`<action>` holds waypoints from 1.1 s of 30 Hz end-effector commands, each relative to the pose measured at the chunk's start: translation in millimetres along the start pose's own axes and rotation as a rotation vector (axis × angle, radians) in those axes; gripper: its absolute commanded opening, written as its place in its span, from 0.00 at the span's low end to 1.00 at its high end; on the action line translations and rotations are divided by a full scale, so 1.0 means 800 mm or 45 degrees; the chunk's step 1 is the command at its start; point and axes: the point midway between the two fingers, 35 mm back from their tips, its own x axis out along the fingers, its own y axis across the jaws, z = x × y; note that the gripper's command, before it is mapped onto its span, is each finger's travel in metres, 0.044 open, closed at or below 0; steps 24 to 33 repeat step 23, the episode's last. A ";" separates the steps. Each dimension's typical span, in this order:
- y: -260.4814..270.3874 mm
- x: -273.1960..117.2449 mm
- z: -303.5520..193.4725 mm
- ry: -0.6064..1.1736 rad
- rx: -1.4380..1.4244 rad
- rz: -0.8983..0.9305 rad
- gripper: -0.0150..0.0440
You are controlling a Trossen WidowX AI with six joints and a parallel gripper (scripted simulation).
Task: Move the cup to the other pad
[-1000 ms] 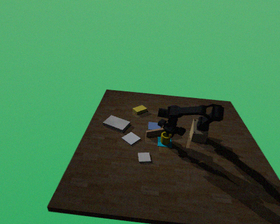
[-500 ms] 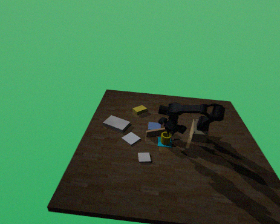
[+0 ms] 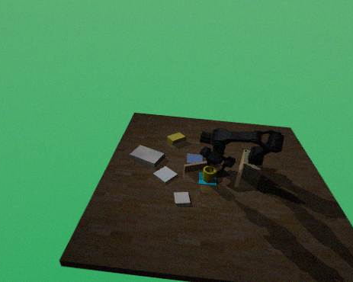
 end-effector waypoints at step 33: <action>-0.001 -0.073 0.000 -0.001 -0.009 -0.014 1.00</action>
